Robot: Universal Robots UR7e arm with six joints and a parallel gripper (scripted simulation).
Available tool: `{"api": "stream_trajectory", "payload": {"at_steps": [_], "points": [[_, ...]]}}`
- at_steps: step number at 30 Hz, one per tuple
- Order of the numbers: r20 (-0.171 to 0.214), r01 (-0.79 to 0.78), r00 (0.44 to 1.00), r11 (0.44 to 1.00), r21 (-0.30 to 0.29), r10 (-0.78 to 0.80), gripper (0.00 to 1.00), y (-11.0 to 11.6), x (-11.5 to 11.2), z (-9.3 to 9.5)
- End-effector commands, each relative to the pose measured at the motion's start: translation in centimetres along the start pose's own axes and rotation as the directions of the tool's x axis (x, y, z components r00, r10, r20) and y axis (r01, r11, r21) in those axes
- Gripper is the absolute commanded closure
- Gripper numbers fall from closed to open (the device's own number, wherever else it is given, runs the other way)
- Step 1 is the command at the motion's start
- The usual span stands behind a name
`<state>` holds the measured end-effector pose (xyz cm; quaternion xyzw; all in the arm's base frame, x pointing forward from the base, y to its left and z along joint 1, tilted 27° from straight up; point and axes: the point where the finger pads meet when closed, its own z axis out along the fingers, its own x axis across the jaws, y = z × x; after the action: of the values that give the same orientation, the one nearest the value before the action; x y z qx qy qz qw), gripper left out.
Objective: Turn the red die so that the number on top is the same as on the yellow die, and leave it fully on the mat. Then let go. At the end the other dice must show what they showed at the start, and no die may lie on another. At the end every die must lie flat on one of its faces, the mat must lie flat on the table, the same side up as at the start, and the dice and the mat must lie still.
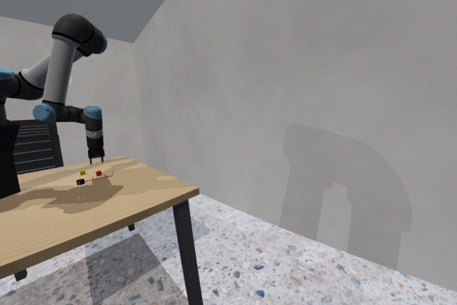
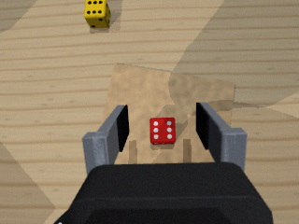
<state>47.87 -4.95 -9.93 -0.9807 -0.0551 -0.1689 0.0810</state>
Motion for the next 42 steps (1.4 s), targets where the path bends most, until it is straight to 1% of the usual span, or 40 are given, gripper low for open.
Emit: {"api": "stream_trajectory", "payload": {"at_steps": [1,5,8,17,20,23,29,31,34,37,42], "points": [[0.004,0.000,1.000,0.995,-0.101,0.001,0.00,-0.12,-0.11,0.13],[-0.002,-0.004,1.000,0.986,-0.166,0.003,0.00,-0.19,-0.02,-0.02],[-0.007,-0.006,1.000,0.981,-0.194,0.005,0.00,-0.22,0.04,-0.13],[-0.008,-0.007,1.000,0.979,-0.205,0.005,0.00,-0.24,0.05,-0.15],[-0.005,-0.005,1.000,0.975,-0.223,0.005,0.00,-0.25,0.01,-0.07],[0.001,-0.004,1.000,0.966,-0.260,0.004,0.00,-0.29,-0.06,0.07],[0.004,-0.003,1.000,0.932,-0.362,0.004,0.00,-0.40,-0.08,0.18],[0.004,-0.003,1.000,0.932,-0.362,0.004,0.00,-0.40,-0.08,0.18],[-0.001,-0.005,1.000,0.913,-0.407,0.005,0.00,-0.48,-0.02,0.10],[-0.006,-0.007,1.000,0.900,-0.436,0.005,0.00,-0.54,0.03,0.00],[-0.009,-0.009,1.000,0.894,-0.449,0.005,0.00,-0.57,0.06,-0.05]]}}
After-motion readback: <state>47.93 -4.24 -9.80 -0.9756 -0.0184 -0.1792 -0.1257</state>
